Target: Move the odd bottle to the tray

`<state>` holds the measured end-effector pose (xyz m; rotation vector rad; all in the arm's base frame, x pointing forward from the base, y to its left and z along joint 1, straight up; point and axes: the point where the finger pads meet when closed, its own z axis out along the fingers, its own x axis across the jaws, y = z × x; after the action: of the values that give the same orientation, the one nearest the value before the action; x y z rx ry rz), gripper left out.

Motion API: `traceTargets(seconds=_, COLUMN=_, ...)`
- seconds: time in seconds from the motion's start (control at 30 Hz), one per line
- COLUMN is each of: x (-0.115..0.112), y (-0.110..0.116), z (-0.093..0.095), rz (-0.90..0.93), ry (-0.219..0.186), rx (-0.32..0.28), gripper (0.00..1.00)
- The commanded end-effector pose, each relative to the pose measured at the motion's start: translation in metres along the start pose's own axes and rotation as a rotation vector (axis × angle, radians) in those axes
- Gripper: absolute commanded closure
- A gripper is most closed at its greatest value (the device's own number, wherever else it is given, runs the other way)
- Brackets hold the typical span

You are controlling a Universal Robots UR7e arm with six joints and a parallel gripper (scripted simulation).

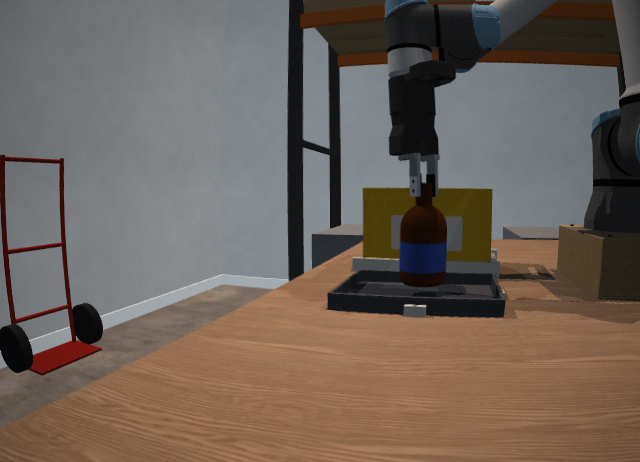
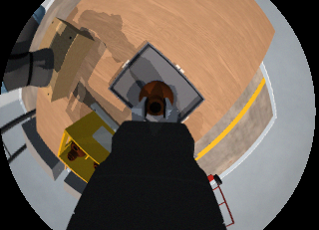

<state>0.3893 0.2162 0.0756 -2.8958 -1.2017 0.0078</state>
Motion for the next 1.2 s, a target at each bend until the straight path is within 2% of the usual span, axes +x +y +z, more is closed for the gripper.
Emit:
traceTargets(seconds=0.0, x=0.0004, y=0.0002, z=-0.0005, rz=0.0, ry=0.001, rx=-0.001, gripper=1.0)
traceTargets(seconds=1.17, x=0.0004, y=0.0003, z=0.0076, rz=0.0, ry=0.001, rx=-0.001, gripper=1.0)
